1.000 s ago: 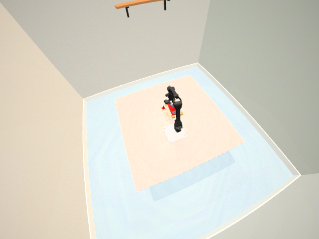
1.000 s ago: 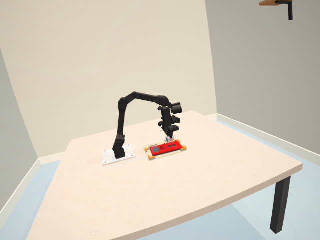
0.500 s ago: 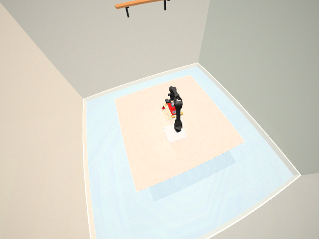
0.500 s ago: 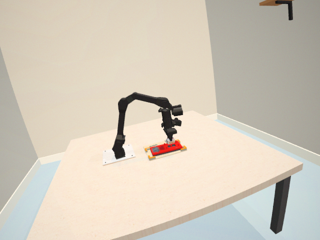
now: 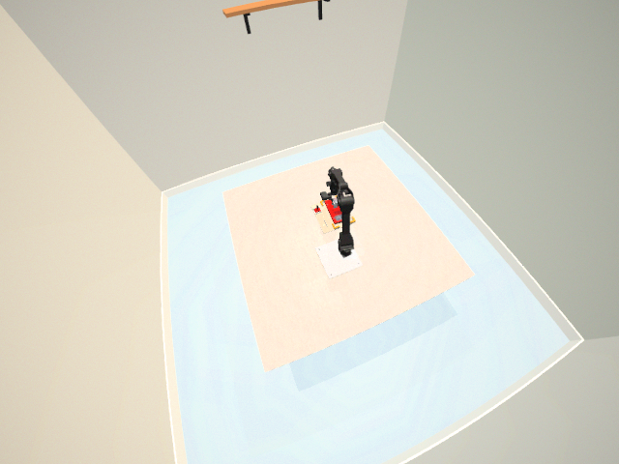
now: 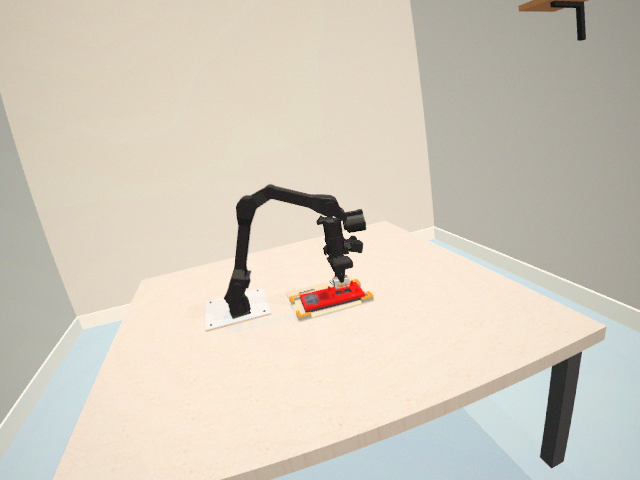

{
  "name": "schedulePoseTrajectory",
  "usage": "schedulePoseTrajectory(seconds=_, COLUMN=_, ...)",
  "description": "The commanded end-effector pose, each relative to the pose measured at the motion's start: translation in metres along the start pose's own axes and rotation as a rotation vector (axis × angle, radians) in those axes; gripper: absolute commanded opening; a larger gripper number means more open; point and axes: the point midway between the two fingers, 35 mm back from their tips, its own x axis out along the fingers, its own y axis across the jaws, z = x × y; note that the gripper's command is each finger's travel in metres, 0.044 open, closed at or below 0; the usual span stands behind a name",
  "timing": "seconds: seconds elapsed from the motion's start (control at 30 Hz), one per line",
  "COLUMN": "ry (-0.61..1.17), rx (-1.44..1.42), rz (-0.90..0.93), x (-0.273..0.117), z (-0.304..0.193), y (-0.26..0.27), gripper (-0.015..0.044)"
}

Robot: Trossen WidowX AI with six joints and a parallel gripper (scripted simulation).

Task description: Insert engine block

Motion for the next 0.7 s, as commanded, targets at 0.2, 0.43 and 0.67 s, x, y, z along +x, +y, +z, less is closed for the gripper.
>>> schedulePoseTrajectory(seconds=0.2, ry=-0.001, rx=-0.041, rz=0.002, x=0.0009, z=0.0003, y=0.0006, gripper=0.016)
schedulePoseTrajectory(seconds=0.43, ry=-0.001, rx=-0.154, rz=0.002, x=0.0014, z=0.0006, y=0.0011, gripper=0.016)
schedulePoseTrajectory(seconds=0.67, ry=-0.001, rx=-0.123, rz=0.002, x=0.0014, z=0.0006, y=0.0011, gripper=0.016)
